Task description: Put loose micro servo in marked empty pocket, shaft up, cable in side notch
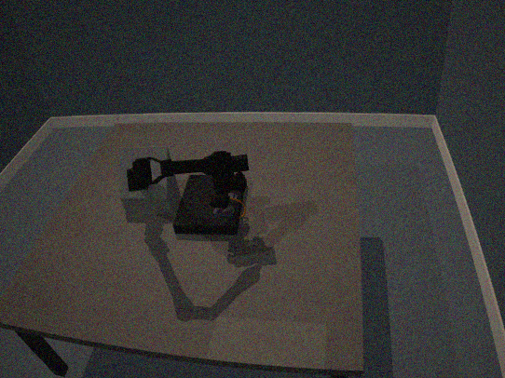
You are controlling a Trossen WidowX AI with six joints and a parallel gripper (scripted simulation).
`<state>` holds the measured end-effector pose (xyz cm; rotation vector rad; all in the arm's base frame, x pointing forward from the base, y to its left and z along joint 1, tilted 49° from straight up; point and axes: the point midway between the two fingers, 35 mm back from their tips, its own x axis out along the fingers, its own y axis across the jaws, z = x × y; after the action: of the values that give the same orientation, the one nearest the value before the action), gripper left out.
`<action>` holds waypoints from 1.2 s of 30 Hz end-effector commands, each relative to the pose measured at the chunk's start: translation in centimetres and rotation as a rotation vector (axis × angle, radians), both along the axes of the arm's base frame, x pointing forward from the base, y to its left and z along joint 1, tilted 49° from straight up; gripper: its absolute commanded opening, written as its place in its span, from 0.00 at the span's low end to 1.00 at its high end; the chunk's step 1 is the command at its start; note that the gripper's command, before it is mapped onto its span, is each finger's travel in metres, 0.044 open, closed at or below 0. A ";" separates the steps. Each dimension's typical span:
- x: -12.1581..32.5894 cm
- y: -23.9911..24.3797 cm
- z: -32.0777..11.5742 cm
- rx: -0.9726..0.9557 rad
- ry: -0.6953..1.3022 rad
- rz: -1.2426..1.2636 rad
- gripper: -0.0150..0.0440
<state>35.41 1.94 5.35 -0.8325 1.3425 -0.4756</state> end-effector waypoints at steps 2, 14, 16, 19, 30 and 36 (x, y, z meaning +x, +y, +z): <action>-0.2 0.7 0.5 0.009 -0.011 -0.004 0.57; -11.6 2.6 4.5 0.009 -0.003 -0.004 1.00; -11.6 2.6 4.5 0.009 -0.003 -0.004 1.00; -11.6 2.8 4.7 0.010 -0.004 -0.003 1.00; -12.3 5.7 7.4 0.009 -0.011 0.004 1.00; -12.3 5.7 7.4 0.009 -0.011 0.004 1.00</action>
<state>23.14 7.54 12.72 -0.8333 1.3302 -0.4693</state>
